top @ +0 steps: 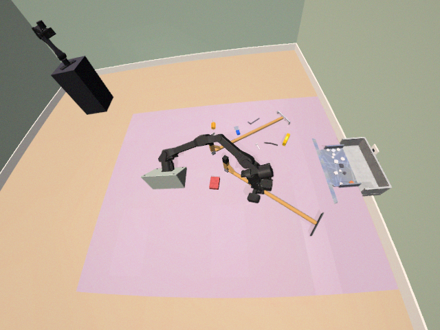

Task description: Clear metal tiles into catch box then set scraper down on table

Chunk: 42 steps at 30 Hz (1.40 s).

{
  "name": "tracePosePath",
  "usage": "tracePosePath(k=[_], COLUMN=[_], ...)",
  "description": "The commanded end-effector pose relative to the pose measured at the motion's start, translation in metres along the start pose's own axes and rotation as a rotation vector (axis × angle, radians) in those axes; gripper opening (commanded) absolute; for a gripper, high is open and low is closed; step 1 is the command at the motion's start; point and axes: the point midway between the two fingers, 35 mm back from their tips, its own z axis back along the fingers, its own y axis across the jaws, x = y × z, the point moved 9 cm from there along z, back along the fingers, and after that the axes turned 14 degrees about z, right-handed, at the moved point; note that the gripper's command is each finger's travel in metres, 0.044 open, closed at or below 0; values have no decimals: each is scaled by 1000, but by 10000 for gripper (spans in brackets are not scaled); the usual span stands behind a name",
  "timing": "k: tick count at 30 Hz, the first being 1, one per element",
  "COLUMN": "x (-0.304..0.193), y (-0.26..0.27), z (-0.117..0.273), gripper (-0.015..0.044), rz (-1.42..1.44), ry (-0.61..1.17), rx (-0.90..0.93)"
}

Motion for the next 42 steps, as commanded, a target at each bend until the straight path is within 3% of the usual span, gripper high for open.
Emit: tracePosePath(k=[1,13,23,42], x=[8,19,15,7], y=[-4,-10,-43,-43], z=[16,50,100,68], gripper=[0,0,0,0], rz=[1,1,1,25], ry=[-7,-8,-10,-9], rx=[2,0,2,12])
